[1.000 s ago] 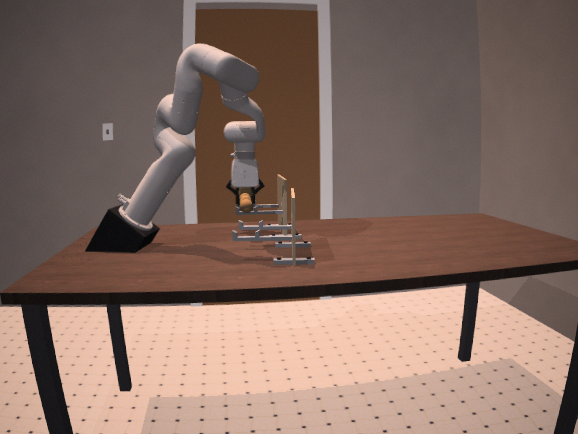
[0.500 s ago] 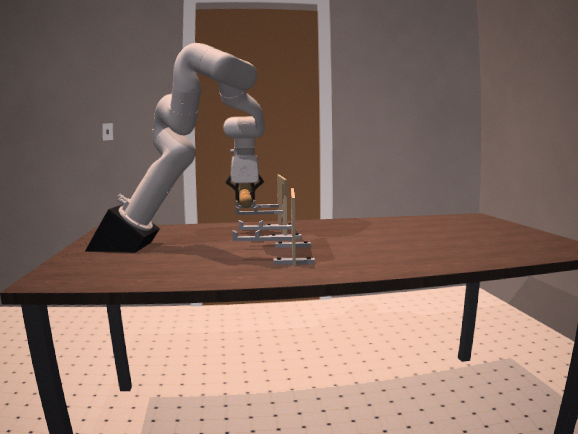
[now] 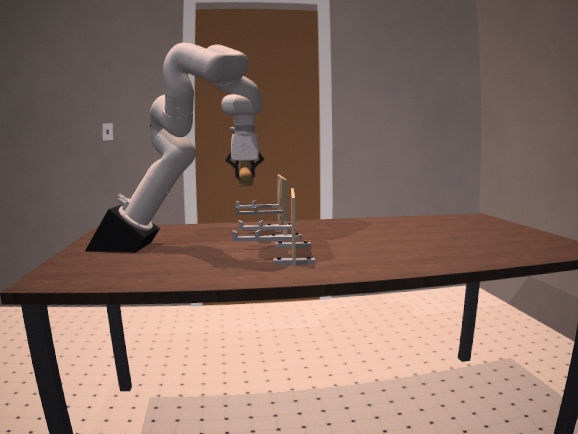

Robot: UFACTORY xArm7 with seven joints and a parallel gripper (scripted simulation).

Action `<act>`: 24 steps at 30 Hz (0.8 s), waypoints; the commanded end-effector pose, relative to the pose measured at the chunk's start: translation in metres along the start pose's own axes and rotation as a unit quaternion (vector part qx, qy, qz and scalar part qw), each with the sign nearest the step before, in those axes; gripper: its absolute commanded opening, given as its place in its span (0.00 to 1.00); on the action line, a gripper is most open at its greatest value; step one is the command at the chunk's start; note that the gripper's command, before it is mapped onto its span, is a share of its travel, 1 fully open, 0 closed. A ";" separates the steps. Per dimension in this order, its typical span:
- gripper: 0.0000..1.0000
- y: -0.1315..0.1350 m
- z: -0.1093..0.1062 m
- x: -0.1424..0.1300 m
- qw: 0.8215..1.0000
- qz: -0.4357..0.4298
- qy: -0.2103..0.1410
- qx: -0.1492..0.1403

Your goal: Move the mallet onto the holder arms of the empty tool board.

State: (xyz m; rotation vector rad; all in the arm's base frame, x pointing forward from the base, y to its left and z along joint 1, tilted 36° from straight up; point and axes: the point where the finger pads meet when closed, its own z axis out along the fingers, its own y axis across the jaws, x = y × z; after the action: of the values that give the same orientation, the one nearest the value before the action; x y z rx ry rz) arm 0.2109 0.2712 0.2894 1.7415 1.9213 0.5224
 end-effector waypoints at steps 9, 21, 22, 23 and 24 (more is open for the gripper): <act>0.00 0.045 -0.010 -0.092 0.999 0.015 -0.023 -0.024; 0.00 0.057 -0.011 -0.187 0.999 0.025 -0.037 -0.024; 0.00 0.056 -0.010 -0.195 0.999 0.026 -0.037 -0.024; 0.00 0.055 -0.010 -0.203 0.999 0.026 -0.037 -0.023; 0.00 0.054 -0.009 -0.212 0.999 0.026 -0.037 -0.022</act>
State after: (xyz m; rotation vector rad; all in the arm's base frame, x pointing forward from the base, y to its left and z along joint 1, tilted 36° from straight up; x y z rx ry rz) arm 0.2620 0.1007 0.3453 1.7620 1.8041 0.5007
